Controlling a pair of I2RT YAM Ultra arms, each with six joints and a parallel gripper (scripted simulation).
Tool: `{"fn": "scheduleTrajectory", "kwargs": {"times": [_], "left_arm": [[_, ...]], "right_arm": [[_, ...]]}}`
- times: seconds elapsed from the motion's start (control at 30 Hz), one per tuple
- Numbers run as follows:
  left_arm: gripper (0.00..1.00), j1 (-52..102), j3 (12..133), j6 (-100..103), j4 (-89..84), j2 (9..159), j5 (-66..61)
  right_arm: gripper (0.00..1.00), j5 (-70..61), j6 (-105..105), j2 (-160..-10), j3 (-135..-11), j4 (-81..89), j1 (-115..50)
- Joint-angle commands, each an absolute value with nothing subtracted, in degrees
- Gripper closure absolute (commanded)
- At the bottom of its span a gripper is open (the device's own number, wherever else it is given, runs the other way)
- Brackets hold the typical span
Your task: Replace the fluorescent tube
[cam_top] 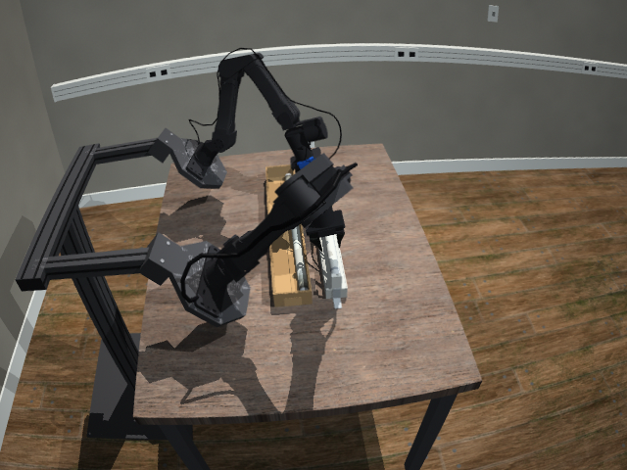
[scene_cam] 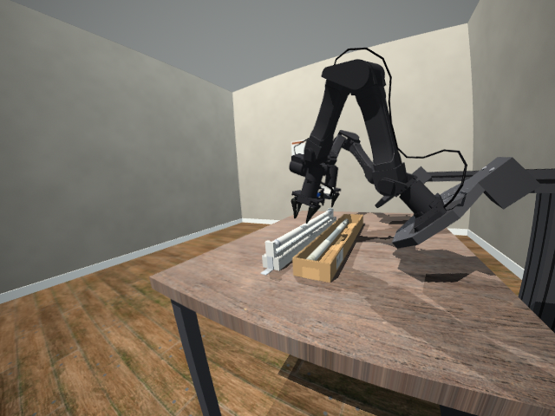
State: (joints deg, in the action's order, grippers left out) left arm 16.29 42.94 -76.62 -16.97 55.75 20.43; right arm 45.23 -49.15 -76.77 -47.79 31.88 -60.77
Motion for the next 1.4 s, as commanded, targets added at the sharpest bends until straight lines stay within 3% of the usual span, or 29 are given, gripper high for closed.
{"fn": "scheduleTrajectory", "kwargs": {"times": [0.0, 0.67, 1.37], "left_arm": [[0.51, 16.9, 43.7, -75.9, -16.0, 54.3, 19.7], [0.51, 11.5, 44.7, -79.1, -3.8, 66.8, 15.5], [0.51, 12.4, 42.8, -78.1, -4.6, 65.5, 15.4]], "right_arm": [[0.51, 43.5, -51.2, -78.0, -45.4, 27.9, -59.7], [0.51, 38.9, -60.1, -83.3, -43.6, 12.4, -52.3], [0.51, 39.7, -58.1, -82.8, -46.7, 14.8, -54.2]]}}
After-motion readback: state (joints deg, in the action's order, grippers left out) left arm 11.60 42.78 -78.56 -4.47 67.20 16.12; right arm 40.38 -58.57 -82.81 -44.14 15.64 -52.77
